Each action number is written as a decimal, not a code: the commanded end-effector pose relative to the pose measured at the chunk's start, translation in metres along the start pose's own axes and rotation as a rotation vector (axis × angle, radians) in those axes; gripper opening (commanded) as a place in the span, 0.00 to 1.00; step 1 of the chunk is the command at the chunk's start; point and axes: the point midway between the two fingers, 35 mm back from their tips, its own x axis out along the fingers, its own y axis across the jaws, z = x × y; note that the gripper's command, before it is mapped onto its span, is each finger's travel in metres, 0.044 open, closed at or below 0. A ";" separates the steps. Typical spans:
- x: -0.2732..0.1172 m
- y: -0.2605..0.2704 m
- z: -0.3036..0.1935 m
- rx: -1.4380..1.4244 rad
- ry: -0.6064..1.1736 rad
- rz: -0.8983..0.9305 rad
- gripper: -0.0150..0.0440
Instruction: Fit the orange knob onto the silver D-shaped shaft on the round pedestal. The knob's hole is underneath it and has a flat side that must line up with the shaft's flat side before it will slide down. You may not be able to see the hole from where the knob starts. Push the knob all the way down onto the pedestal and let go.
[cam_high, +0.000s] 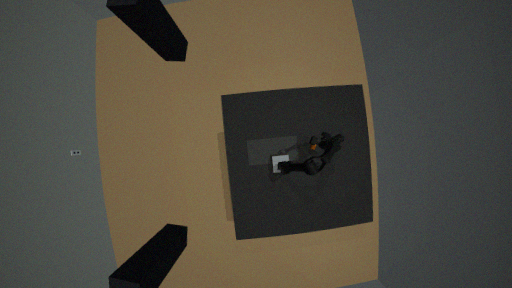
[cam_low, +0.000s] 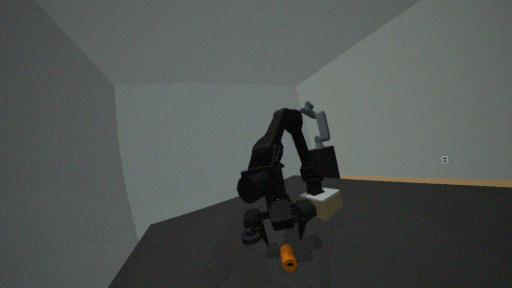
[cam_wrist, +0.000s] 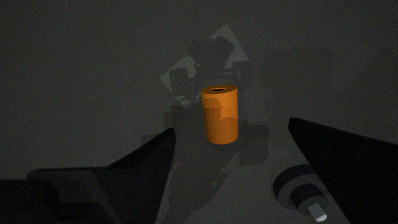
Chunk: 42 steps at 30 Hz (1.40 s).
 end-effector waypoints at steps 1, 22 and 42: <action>0.002 0.003 -0.014 -0.005 0.027 0.028 1.00; 0.042 0.003 -0.014 -0.005 0.027 0.028 1.00; 0.072 0.004 -0.015 -0.005 0.027 0.028 1.00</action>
